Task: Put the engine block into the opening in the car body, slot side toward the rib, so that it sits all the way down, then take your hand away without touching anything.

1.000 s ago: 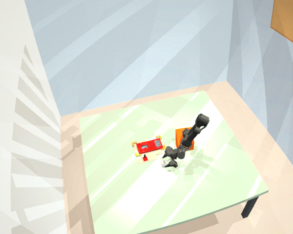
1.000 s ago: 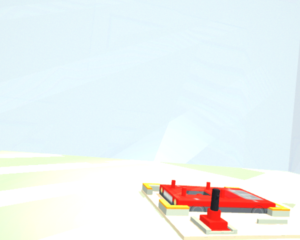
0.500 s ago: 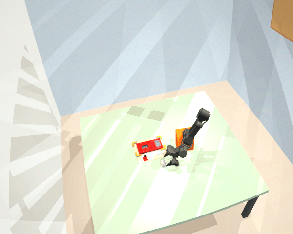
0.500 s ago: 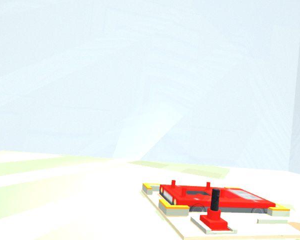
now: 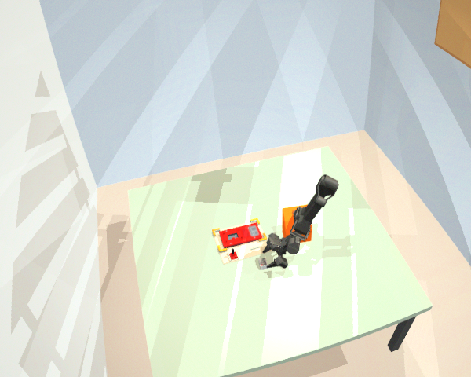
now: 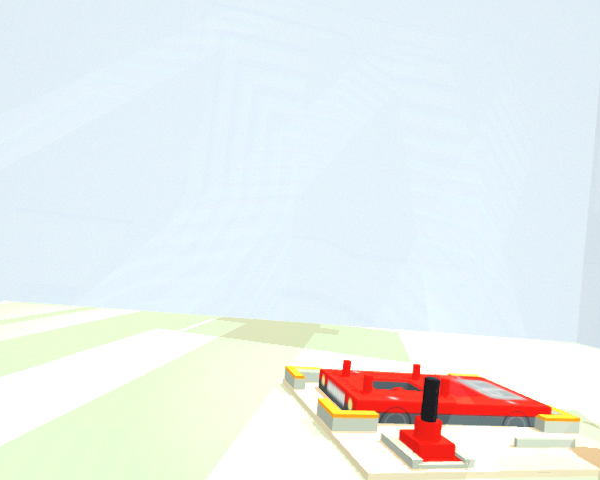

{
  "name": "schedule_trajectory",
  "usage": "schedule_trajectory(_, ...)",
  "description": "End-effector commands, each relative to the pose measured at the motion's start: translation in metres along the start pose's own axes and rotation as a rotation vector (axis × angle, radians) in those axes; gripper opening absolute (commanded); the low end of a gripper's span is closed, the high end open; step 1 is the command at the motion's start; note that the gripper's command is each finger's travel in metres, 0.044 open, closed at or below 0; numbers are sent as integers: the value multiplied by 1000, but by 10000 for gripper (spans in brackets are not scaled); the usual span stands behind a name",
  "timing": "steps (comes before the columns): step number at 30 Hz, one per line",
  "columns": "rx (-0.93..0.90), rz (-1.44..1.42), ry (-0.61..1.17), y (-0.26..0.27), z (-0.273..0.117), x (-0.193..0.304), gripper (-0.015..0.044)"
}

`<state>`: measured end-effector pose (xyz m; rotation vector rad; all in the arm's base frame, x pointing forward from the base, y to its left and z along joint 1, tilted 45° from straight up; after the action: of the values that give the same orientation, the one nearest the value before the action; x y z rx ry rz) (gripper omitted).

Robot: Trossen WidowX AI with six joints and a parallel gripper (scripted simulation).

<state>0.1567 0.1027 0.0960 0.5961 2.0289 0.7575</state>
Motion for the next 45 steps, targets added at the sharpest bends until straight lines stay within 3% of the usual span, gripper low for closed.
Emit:
schedule_trajectory(1,19,-86,32,2,3,-2,440)
schedule_trajectory(25,45,-785,417,1,24,-23,440)
schedule_trajectory(36,-92,-1055,608,-1,29,-39,440)
schedule_trajectory(45,-305,-1248,715,-1,30,-57,440)
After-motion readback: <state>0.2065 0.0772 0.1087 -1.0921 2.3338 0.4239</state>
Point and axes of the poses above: the point midway between the two fingers, 35 mm back from their tips, its own z axis out along the fingers, its own y axis across the jaws, x = y × z, the point moved 7 cm from there along -z, back along the fingers, and after that the axes turned 1 degree about z, right-handed, at the moved point
